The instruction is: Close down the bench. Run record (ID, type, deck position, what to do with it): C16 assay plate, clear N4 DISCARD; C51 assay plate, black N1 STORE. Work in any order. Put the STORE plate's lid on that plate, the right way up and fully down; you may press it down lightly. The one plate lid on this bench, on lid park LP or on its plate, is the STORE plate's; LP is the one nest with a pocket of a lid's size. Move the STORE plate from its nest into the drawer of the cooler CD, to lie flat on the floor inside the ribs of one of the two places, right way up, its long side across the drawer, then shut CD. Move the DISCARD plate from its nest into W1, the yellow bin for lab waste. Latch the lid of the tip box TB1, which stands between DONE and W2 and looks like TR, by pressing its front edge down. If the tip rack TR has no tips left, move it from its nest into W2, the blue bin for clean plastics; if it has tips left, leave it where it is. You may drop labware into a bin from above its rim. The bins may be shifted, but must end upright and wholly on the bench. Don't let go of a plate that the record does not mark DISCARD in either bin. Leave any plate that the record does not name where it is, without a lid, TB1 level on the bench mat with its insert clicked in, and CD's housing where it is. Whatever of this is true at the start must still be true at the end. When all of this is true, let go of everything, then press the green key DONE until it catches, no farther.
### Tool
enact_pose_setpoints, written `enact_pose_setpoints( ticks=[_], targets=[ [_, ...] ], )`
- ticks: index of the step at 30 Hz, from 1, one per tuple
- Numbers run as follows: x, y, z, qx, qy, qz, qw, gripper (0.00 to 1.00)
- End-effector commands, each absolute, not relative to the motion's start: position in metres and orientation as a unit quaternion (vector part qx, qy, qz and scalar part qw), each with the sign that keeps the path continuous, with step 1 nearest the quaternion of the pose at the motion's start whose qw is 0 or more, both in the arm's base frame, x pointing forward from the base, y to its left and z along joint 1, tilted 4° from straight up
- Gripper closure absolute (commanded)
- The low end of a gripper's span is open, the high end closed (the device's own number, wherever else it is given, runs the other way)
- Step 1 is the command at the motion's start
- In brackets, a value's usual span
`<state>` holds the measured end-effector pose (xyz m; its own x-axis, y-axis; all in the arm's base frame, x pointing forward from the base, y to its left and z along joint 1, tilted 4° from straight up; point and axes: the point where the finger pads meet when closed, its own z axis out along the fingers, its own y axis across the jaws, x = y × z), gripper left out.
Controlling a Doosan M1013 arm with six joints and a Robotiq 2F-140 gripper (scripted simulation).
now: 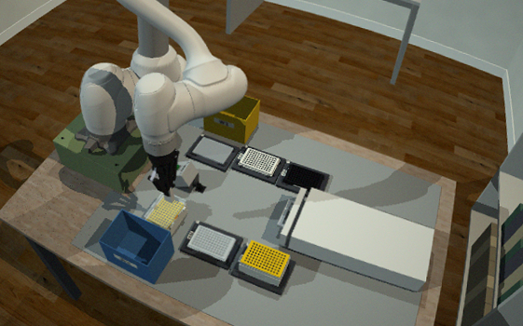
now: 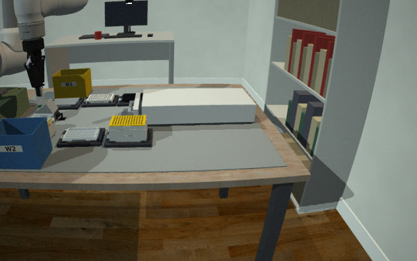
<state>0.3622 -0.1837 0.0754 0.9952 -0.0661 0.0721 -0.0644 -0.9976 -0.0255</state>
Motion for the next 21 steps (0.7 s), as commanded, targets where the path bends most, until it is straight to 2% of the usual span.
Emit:
enact_pose_setpoints(
  ticks=[1, 21],
  targets=[
    [0.362, -0.184, 0.081, -0.999, 0.033, -0.036, 0.012, 1.0],
    [0.359, -0.185, 0.117, -0.999, 0.033, -0.036, 0.012, 1.0]
  ],
)
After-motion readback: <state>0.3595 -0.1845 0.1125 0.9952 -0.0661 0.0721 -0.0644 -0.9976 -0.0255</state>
